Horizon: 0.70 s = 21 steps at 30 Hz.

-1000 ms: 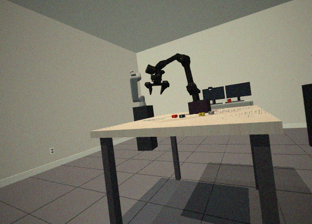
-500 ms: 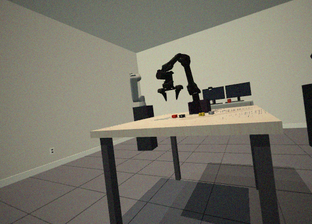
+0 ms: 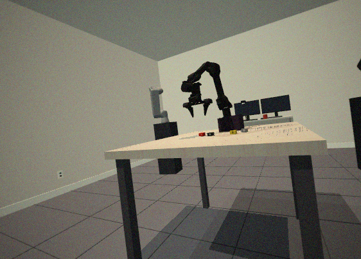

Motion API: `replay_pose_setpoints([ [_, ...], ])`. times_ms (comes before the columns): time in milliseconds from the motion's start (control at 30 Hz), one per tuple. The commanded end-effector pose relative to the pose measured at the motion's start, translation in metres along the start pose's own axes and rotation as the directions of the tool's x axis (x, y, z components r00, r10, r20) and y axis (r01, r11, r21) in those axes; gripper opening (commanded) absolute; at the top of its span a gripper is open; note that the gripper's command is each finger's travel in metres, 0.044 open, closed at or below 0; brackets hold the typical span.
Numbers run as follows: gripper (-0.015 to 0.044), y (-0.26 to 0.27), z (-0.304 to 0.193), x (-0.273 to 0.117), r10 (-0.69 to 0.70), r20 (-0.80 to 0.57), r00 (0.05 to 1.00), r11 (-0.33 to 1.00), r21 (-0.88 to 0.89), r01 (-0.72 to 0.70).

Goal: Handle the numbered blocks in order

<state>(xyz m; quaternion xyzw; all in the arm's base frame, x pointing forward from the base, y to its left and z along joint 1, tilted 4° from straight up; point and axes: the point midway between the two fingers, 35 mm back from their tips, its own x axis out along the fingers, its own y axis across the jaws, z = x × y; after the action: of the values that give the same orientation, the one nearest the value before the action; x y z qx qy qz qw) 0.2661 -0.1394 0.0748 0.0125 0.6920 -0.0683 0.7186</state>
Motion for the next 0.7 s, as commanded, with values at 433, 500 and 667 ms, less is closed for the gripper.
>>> replay_pose_setpoints([
  [433,0.0400,0.088,0.031,0.000,0.006,-0.003,1.000,1.000,0.004,-0.006],
  [500,0.0400,0.088,0.031,0.000,0.006,-0.003,1.000,1.000,0.004,-0.006],
  [667,0.0400,0.088,0.031,0.000,0.006,-0.003,1.000,1.000,0.004,-0.006],
])
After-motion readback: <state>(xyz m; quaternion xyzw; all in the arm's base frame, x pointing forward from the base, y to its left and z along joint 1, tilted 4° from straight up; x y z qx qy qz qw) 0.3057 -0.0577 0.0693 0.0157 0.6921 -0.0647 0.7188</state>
